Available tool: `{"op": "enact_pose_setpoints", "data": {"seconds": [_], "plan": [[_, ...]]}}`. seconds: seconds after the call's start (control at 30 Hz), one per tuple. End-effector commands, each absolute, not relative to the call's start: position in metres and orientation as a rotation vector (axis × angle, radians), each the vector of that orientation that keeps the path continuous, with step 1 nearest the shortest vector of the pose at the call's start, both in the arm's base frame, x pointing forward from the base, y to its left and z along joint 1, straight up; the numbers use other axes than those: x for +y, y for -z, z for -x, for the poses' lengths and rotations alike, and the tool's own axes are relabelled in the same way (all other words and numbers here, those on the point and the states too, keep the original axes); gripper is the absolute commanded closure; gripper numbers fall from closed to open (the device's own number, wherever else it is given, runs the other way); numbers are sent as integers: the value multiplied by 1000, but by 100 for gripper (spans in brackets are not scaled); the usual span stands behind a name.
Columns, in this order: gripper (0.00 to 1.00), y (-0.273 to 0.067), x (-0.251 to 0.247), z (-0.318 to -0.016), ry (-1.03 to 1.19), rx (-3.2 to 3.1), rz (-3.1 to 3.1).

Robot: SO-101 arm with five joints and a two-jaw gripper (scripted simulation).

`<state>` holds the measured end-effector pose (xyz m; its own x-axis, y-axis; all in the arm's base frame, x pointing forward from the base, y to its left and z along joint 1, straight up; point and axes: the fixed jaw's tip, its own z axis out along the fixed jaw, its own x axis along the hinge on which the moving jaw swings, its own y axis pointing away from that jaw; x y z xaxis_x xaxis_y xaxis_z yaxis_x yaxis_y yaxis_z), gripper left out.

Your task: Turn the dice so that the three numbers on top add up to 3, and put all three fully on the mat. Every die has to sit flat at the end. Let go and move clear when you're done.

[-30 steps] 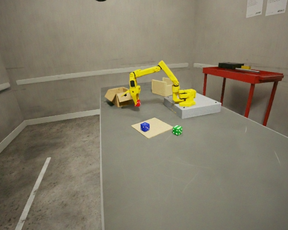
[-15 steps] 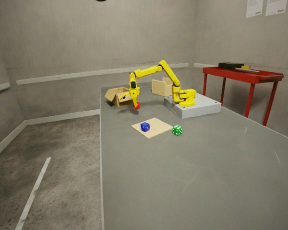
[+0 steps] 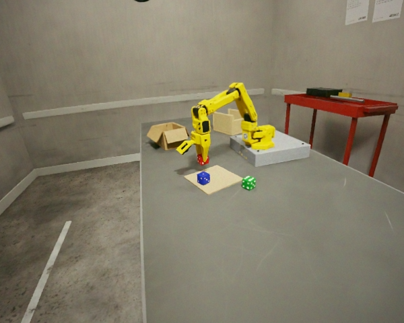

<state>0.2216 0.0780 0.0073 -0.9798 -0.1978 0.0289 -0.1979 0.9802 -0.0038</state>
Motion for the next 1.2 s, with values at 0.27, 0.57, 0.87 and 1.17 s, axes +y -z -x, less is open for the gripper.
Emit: {"op": "enact_pose_setpoints", "data": {"seconds": [0.27, 0.57, 0.87, 1.17], "plan": [[100, -9, 123, -198, -5, -3067, -629], [100, -12, 126, -195, 5, -3081, -660], [100, -12, 126, -195, 5, -3081, -660], [100, -12, 126, -195, 5, -3081, -660]]}}
